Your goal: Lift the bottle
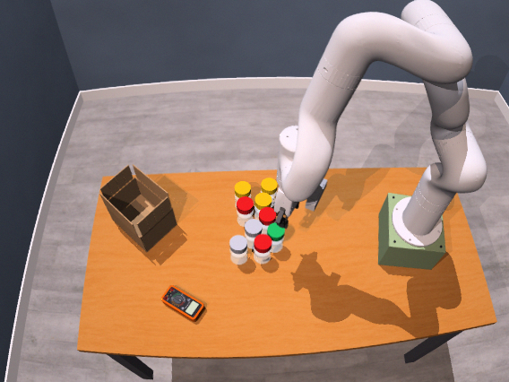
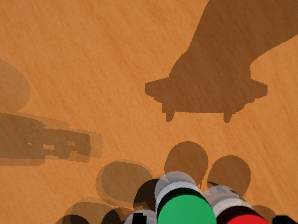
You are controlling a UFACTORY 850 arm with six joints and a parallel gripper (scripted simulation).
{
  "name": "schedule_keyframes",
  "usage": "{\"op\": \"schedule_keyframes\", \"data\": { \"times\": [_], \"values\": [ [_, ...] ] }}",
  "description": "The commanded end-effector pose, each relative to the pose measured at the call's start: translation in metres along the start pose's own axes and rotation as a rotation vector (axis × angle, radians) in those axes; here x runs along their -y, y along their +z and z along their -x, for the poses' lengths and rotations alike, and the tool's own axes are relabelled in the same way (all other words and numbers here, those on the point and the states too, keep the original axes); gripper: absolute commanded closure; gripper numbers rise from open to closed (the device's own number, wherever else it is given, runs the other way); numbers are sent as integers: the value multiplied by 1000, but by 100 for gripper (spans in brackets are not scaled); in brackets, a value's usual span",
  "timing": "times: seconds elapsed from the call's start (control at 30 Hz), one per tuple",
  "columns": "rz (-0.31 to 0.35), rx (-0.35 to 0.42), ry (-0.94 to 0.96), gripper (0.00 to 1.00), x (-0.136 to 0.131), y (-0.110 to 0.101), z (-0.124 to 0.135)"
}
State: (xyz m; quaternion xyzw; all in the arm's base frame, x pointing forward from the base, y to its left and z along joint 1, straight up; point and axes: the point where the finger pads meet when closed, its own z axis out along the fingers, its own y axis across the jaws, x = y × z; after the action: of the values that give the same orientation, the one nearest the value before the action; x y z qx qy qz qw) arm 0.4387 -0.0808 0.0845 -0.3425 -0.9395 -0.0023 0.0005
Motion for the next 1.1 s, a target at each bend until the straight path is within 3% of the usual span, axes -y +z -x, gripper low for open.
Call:
{"op": "schedule_keyframes", "data": {
  "times": [0.0, 0.03, 1.07],
  "values": [
    [1, 4, -3, 21, -3, 55, 4],
    [1, 4, -4, 21, -3, 67, 3],
    [2, 3, -4, 21, -3, 72, 3]
  ]
}}
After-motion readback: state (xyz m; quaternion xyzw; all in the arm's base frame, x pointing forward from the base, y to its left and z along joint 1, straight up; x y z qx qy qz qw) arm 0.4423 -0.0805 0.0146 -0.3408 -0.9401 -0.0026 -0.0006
